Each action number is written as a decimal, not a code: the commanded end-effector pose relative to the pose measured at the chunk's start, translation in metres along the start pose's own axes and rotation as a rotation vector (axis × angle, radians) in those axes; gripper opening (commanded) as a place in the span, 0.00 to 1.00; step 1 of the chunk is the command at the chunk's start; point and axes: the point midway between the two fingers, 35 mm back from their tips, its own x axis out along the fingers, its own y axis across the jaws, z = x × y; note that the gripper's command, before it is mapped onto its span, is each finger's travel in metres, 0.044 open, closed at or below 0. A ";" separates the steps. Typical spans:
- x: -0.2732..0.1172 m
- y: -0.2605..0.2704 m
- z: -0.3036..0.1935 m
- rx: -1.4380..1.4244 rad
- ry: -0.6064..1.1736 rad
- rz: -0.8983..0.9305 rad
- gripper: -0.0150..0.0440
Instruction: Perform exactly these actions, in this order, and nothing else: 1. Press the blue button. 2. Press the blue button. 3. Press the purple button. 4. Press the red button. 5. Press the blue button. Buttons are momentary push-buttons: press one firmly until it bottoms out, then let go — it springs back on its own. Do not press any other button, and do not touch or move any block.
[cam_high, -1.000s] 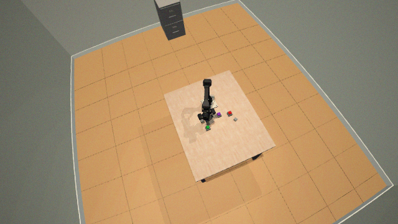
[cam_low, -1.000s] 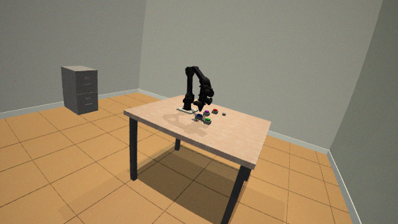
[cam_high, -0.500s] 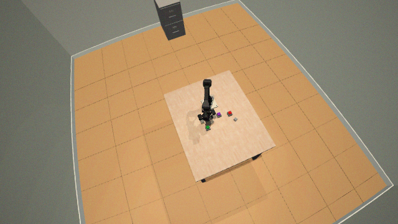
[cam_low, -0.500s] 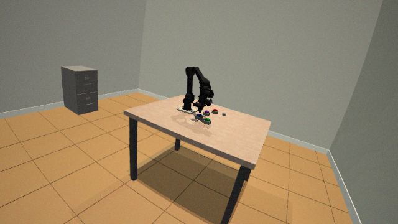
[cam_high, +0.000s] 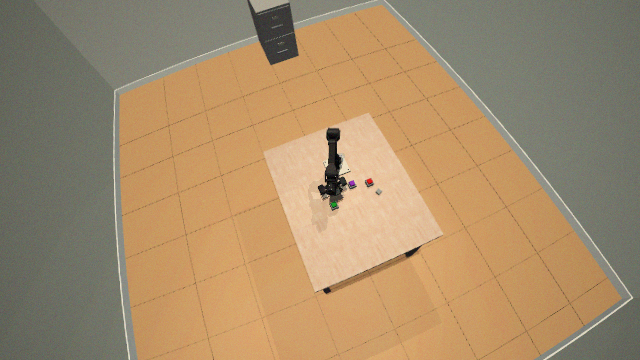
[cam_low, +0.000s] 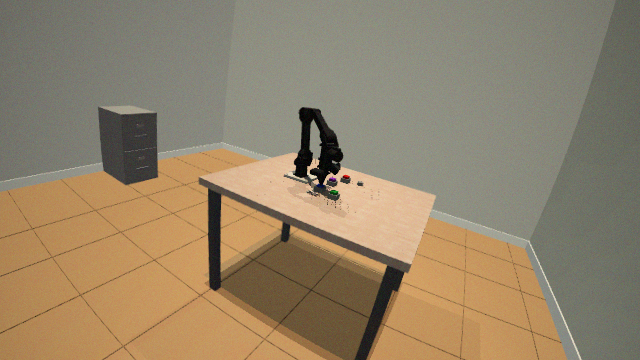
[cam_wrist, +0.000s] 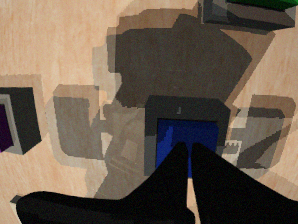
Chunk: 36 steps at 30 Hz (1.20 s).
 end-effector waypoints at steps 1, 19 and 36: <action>0.004 0.001 -0.002 -0.003 0.008 0.000 0.29; 0.000 0.000 0.000 0.000 0.001 0.000 0.29; -0.019 0.000 -0.002 -0.003 0.008 0.000 0.29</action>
